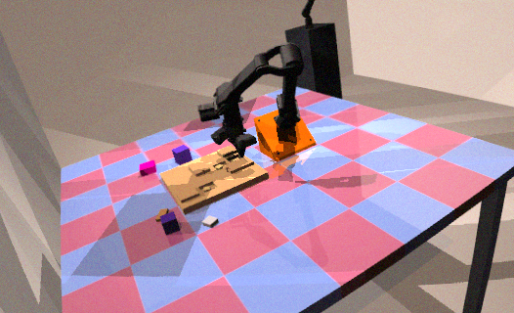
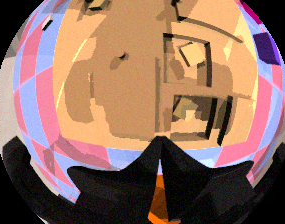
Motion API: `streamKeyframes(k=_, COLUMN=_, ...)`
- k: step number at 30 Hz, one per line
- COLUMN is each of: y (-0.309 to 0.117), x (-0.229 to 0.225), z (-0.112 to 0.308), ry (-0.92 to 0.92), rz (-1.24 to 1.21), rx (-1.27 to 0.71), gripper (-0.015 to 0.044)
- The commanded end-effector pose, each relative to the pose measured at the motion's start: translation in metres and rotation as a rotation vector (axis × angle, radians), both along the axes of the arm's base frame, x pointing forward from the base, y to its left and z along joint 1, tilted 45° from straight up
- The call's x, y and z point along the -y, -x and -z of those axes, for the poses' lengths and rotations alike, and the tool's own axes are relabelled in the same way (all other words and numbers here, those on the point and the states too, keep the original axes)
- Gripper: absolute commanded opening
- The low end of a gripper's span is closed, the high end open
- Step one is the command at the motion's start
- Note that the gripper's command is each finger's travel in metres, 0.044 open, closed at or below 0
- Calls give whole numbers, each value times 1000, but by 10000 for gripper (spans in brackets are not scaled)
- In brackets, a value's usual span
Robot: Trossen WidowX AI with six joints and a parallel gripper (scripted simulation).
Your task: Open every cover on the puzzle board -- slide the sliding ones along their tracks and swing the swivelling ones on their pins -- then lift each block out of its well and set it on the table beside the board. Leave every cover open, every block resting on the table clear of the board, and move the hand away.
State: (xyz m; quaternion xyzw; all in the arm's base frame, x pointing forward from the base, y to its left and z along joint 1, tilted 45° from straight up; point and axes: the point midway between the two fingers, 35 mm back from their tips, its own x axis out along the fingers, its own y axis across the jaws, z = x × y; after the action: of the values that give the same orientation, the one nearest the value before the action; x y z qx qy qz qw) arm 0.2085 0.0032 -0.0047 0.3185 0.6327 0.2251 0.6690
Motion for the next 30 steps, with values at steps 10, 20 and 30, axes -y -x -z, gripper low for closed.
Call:
streamKeyframes(k=10, y=0, x=15, z=-13, ry=11, rz=-1, rx=8, gripper=0)
streamKeyframes(k=20, y=2, x=24, z=-22, ry=11, rz=-1, rx=8, gripper=0)
streamKeyframes(k=30, y=-7, x=32, z=-21, ry=-10, rz=105, rx=-104, gripper=0)
